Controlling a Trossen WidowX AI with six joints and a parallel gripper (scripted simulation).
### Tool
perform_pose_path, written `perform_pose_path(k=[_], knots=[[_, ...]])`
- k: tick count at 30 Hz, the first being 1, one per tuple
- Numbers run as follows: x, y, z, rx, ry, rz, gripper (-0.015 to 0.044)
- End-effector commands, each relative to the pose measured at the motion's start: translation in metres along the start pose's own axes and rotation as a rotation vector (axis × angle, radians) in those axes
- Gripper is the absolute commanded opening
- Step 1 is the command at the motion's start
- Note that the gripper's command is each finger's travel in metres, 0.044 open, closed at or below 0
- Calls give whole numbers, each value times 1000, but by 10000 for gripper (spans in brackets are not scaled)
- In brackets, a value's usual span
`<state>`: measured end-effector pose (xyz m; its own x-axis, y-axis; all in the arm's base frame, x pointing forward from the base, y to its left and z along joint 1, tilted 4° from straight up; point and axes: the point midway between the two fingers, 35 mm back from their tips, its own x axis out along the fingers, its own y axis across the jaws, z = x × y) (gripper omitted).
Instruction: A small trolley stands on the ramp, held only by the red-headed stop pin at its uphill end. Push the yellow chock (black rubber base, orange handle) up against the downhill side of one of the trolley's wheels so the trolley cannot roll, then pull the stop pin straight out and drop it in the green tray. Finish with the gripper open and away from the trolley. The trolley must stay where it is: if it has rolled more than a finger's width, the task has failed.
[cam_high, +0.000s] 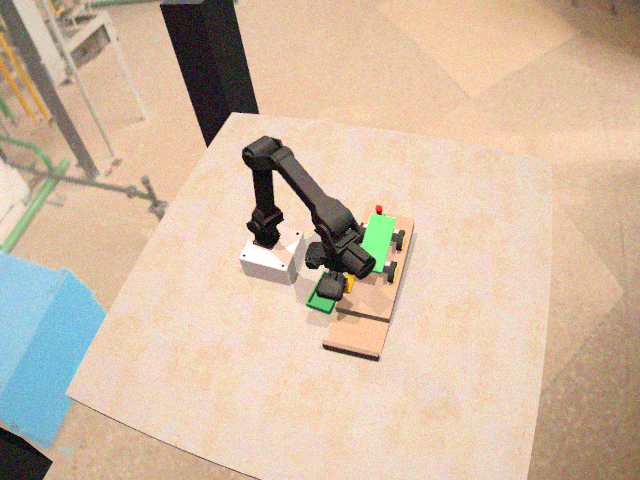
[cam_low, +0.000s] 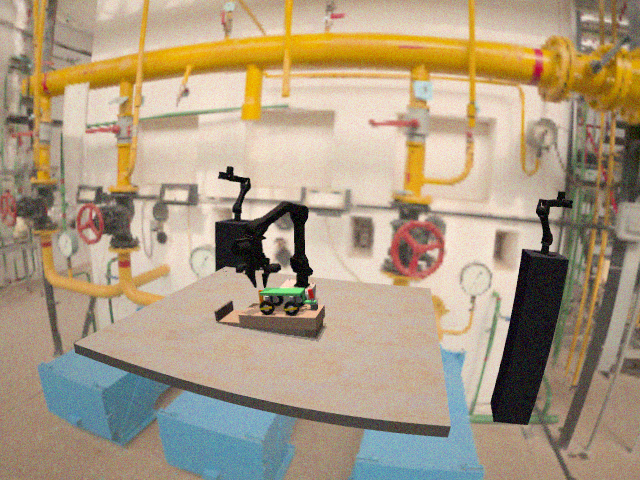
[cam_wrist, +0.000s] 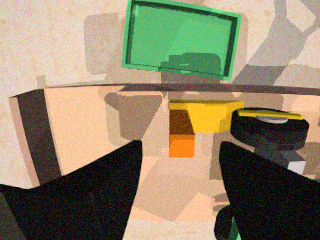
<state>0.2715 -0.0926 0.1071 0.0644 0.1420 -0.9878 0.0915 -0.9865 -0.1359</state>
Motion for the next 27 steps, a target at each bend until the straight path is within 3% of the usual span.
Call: perform_pose_path(k=[1, 2, 6, 10, 27], knots=[[-13, 0, -2, -7, 11, 3, 190], [-13, 0, -2, -7, 11, 3, 190], [-6, 0, -1, 0, 3, 1, 295], [-22, 5, -11, -35, 104, 46, 190], [-30, -122, -47, -942, 129, -53, 190]])
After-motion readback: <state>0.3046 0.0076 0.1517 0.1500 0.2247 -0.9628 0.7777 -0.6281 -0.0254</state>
